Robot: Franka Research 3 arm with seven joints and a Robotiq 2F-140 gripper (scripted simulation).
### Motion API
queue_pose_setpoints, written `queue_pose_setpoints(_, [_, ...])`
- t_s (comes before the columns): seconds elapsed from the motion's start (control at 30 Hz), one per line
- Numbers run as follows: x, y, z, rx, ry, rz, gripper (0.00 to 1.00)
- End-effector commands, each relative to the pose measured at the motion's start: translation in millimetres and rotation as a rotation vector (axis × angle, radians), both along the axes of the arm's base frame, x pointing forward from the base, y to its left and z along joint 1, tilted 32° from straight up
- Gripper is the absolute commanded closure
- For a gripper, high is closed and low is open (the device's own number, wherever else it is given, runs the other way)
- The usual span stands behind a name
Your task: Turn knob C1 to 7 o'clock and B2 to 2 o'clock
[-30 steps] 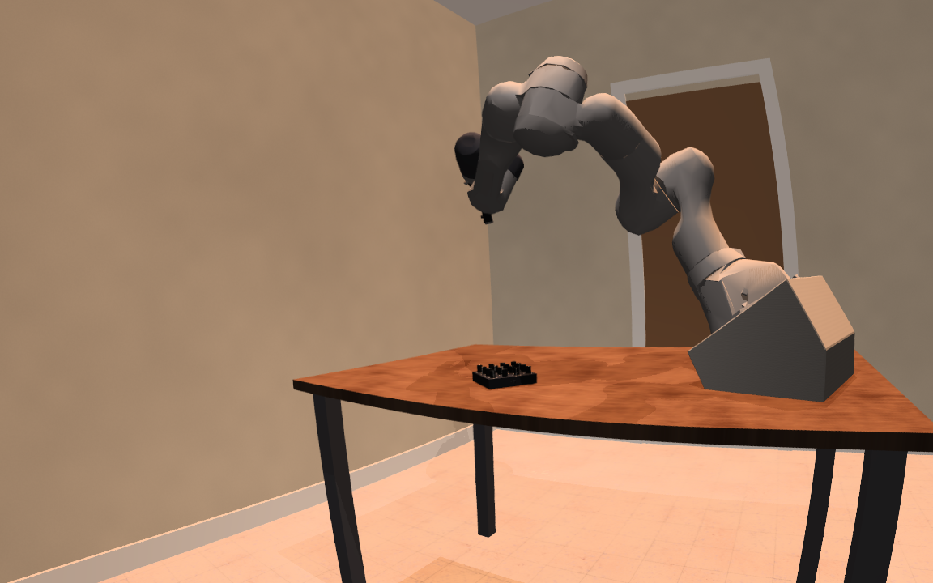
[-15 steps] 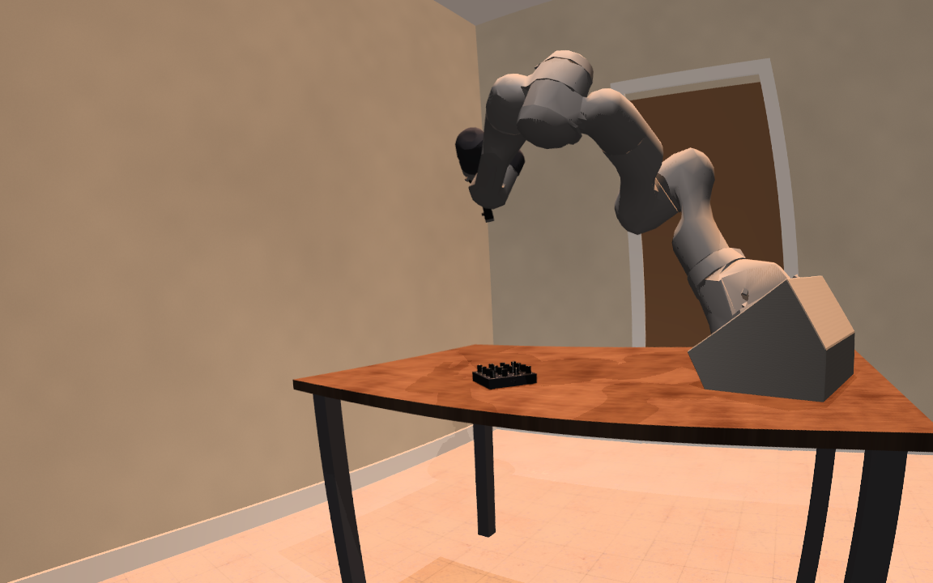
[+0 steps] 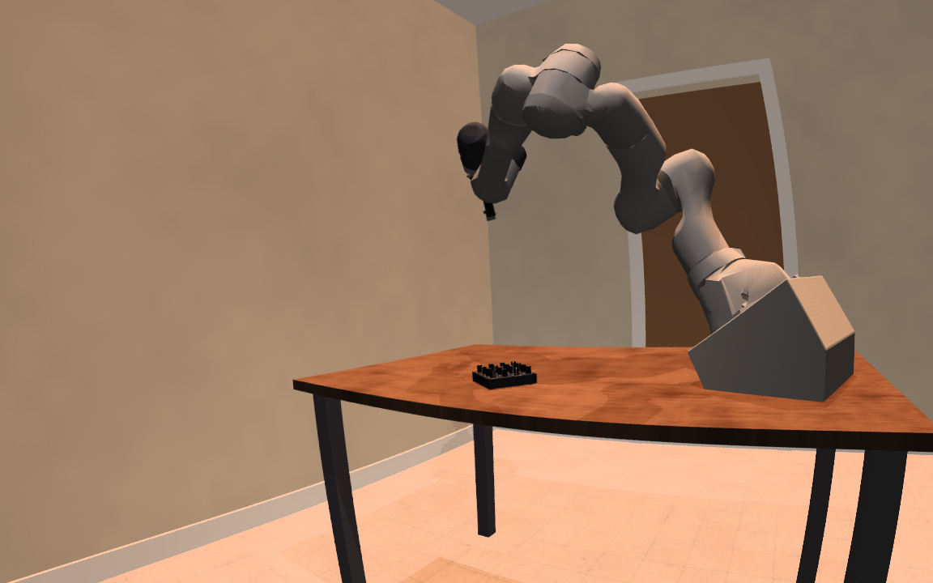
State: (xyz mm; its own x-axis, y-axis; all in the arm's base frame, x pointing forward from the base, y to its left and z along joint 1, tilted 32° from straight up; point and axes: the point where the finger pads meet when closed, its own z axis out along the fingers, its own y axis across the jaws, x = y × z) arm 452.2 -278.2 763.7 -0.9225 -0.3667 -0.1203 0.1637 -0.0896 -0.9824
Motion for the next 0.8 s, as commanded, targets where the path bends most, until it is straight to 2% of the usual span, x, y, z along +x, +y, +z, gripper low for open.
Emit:
queue_pose_setpoints(0.0, [-1.9, -2, -1.1, -0.001, 0.017, -0.007, 0.00])
queue_pose_setpoints(0.07, [-1.9, -2, -1.1, -0.001, 0.017, -0.007, 0.00])
queue_pose_setpoints(0.1, [-5.4, 5, -4.5, -0.002, 0.090, 0.010, 0.00])
queue_pose_setpoints(0.63, [-5.4, 5, -4.5, -0.002, 0.090, 0.010, 0.00])
queue_pose_setpoints(0.67, [-8.5, 12, -9.5, -0.003, 0.166, 0.029, 0.00])
queue_pose_setpoints(0.77, [-8.5, 12, -9.5, -0.003, 0.166, 0.029, 0.00])
